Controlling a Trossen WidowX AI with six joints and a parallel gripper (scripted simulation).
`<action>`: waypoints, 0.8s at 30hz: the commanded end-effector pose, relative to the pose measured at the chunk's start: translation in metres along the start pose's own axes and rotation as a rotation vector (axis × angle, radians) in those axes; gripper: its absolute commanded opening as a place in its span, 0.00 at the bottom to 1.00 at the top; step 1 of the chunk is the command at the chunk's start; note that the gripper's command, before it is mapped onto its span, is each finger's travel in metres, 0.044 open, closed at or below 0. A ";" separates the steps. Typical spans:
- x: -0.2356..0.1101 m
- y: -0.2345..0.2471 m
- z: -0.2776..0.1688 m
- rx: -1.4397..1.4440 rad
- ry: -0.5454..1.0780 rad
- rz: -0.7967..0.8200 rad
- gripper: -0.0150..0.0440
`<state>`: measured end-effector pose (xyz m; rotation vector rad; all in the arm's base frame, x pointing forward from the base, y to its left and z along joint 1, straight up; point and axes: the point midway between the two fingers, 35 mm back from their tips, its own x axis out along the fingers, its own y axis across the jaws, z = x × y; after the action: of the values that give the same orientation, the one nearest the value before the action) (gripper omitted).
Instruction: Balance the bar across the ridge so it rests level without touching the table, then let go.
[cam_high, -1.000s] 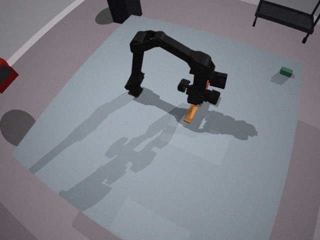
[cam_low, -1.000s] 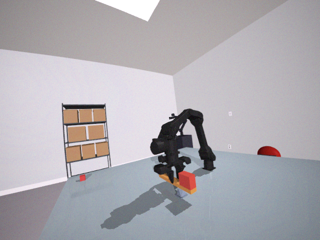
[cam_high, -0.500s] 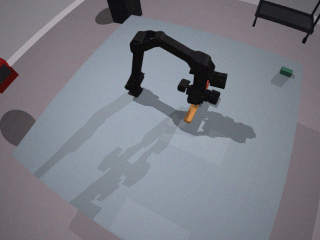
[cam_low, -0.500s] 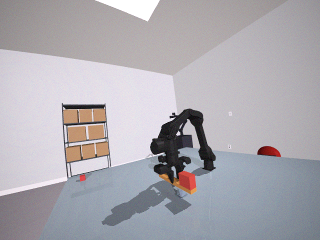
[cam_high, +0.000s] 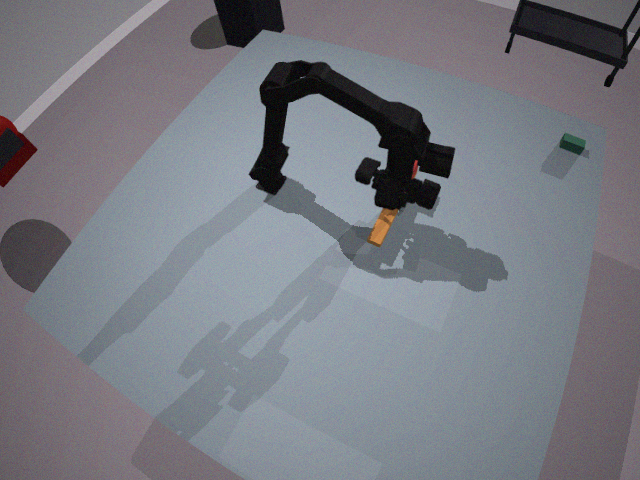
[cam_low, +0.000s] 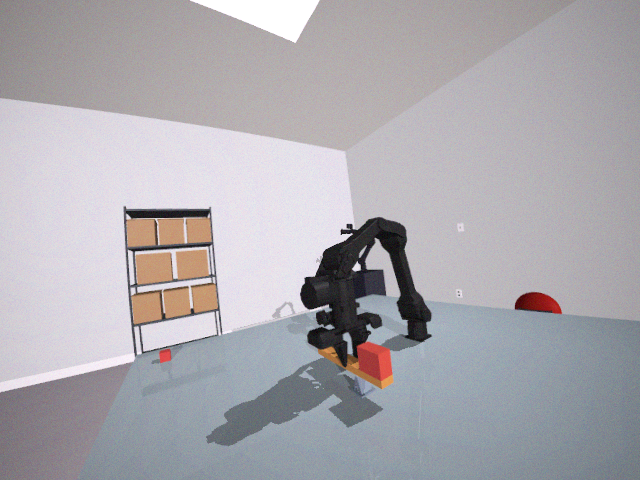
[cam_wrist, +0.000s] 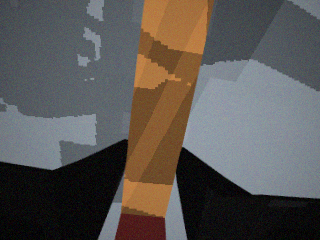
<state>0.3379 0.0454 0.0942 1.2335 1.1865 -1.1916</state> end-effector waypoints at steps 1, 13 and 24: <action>0.000 0.000 0.000 0.000 0.000 0.000 0.34; 0.000 0.000 0.000 0.000 0.000 0.000 0.54; 0.000 0.000 0.000 0.000 0.000 0.000 0.54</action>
<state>0.3379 0.0454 0.0942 1.2335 1.1866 -1.1917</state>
